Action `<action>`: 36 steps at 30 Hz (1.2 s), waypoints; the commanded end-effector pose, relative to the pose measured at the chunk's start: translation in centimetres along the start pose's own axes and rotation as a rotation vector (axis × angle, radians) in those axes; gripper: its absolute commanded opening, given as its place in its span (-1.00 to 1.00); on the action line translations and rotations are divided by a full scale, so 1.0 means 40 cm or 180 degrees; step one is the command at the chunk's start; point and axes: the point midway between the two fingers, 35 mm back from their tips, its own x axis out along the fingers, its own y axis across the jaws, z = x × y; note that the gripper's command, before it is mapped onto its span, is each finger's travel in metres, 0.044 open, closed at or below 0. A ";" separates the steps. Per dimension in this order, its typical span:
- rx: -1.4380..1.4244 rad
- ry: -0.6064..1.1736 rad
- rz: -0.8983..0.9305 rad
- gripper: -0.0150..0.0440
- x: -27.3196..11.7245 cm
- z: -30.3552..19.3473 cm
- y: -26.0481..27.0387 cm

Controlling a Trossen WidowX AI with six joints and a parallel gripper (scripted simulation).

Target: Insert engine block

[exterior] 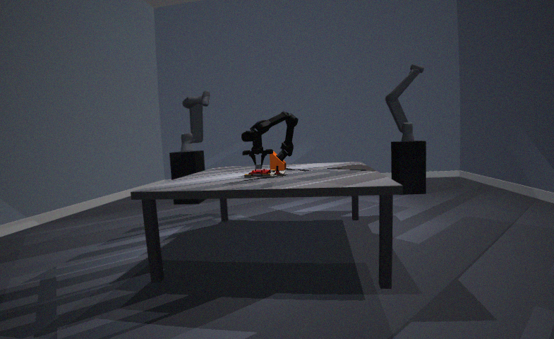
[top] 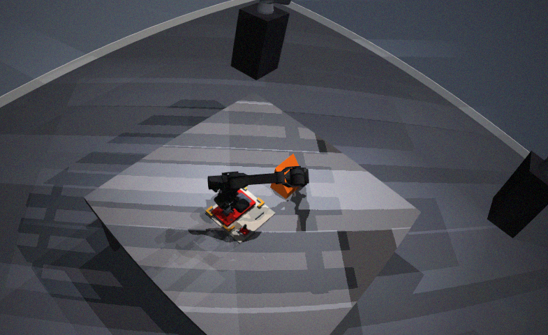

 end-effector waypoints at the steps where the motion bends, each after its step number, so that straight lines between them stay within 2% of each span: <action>1: -0.0050 -0.0005 -0.0016 0.05 0.000 0.000 -0.006; 36: -0.0021 -0.0005 -0.0017 0.05 -0.002 0.001 -0.009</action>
